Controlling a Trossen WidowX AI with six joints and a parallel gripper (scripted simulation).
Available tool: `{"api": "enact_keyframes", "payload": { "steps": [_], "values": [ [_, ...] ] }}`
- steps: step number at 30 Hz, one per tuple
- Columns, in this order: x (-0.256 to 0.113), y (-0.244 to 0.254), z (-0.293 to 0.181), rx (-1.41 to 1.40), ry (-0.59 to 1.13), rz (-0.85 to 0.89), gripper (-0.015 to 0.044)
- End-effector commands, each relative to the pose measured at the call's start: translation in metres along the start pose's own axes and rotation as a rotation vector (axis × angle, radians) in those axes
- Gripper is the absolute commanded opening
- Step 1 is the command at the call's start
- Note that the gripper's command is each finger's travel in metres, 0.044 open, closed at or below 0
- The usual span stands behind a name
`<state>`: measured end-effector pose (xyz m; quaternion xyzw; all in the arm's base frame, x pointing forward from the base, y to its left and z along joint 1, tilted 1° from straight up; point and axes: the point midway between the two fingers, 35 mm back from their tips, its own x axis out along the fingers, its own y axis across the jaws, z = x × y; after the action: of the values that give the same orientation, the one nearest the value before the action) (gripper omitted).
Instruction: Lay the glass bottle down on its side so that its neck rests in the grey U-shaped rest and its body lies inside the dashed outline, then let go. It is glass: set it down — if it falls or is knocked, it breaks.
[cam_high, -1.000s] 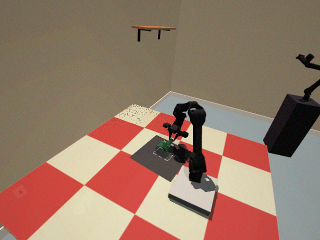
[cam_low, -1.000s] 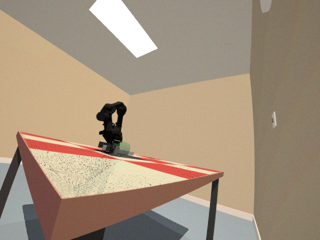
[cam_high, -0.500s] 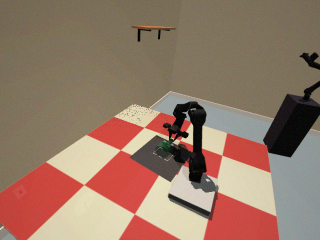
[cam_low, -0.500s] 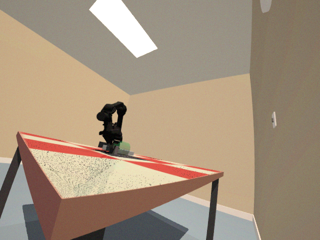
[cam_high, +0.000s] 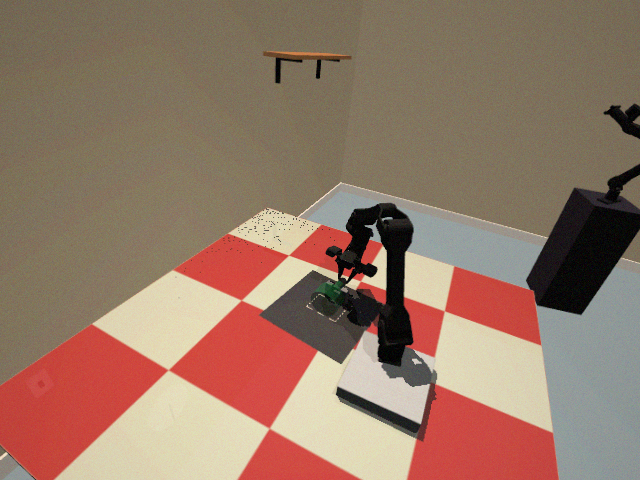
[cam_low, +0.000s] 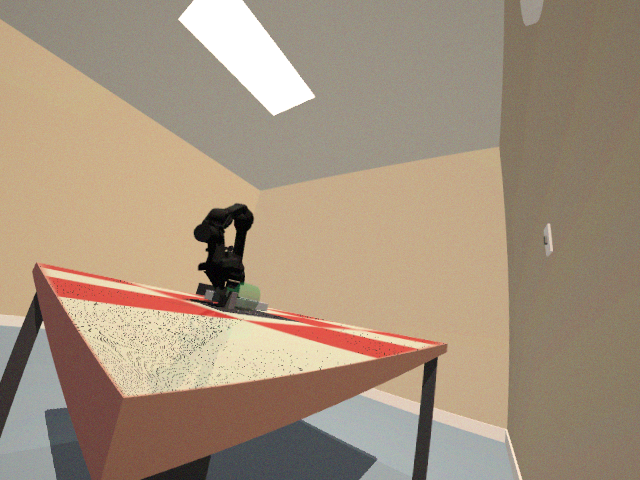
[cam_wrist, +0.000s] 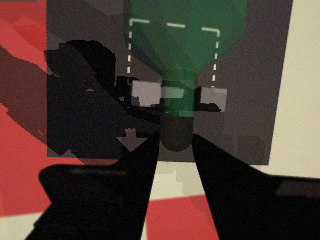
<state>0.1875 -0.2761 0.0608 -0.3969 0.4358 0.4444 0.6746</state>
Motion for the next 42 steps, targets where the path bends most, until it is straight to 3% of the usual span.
{"api": "enact_keyframes", "payload": {
  "steps": [1, 8, 20, 29, 42],
  "values": [
    [0.0, 0.0, 0.0, 0.0, -0.001, 0.001, 0.0121],
    [0.0, 0.0, 0.0, 0.0, -0.001, 0.001, 0.0121],
    [0.0, 0.0, 0.0, 0.0, -0.001, 0.001, 0.0436],
    [-0.053, -0.01, 0.029, 0.048, 0.317, 0.096, 0.044],
    [-0.067, -0.013, 0.037, 0.05, 0.327, 0.097, 0.044]
  ]
}}
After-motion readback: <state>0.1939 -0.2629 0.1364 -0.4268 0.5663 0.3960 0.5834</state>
